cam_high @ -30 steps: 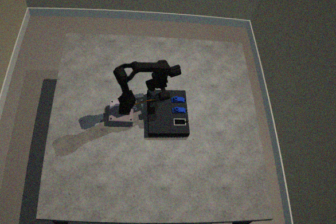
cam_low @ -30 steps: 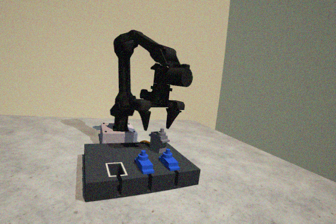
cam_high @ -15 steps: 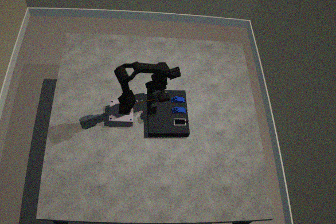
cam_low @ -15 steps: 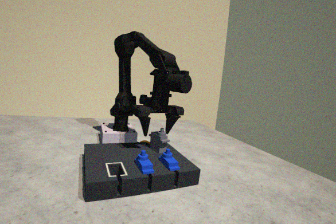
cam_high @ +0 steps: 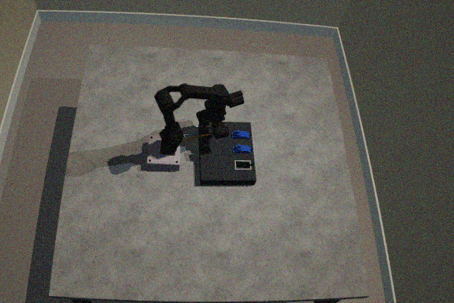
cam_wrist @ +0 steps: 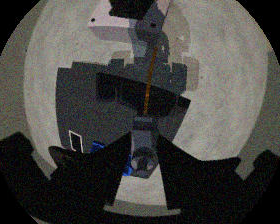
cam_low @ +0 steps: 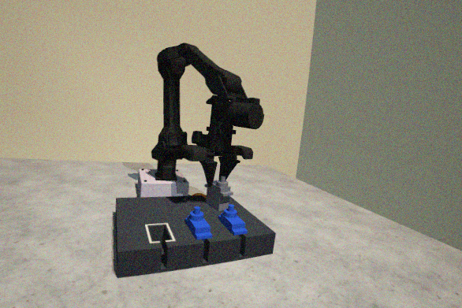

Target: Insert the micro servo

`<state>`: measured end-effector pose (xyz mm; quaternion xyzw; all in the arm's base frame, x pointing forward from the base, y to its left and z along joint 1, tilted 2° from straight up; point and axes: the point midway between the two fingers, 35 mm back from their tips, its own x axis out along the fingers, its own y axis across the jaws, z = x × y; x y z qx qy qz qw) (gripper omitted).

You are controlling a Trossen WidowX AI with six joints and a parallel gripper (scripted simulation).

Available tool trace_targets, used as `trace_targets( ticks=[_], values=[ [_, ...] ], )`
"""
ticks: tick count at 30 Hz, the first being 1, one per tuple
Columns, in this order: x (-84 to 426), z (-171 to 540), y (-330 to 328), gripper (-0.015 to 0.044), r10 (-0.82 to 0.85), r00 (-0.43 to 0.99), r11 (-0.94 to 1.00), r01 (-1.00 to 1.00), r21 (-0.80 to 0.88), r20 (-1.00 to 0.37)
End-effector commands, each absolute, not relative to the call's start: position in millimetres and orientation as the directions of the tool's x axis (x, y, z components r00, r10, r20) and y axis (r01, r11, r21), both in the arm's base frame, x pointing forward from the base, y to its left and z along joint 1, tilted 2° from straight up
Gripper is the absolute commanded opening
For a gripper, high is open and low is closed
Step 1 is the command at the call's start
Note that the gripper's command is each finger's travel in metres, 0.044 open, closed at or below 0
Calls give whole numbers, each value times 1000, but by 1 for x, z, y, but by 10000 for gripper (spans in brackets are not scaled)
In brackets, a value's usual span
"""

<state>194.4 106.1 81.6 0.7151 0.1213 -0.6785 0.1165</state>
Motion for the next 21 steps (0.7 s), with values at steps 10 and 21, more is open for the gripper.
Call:
trace_targets(
  ticks=[10, 21],
  values=[
    [189, 109, 103, 0, 17, 49, -942, 335, 1, -999],
    [185, 111, 101, 0, 17, 49, -942, 335, 1, -999]
  ],
)
